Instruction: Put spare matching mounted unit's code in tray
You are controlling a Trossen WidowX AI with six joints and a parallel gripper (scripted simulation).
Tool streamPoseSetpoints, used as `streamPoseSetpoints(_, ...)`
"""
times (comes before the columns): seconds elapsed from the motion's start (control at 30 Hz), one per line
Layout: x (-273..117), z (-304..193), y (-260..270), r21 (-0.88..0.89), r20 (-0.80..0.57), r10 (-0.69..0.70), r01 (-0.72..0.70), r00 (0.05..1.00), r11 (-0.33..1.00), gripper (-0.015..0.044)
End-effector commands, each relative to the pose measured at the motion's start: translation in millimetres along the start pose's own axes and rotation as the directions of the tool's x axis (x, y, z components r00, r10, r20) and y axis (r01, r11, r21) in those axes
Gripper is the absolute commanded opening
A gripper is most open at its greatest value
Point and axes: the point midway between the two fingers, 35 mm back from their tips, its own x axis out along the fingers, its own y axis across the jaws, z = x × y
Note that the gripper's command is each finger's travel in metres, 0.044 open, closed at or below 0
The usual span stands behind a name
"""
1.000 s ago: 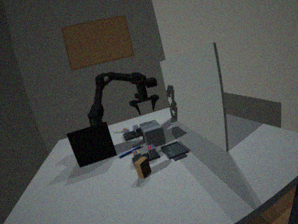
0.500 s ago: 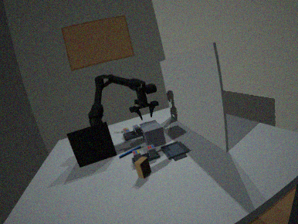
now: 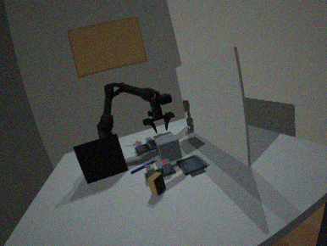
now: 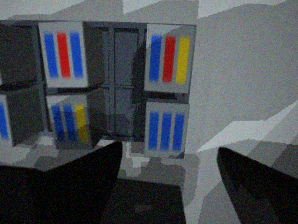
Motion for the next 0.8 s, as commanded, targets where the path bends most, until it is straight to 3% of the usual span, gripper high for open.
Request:
streamPoseSetpoints(0.0,8,-2,0,0.01,-0.001,0.003,-0.003,1.0,1.0,0.03)
streamPoseSetpoints(0.77,46,-2,0,0.01,0.0,0.003,-0.003,1.0,1.0,0.03)
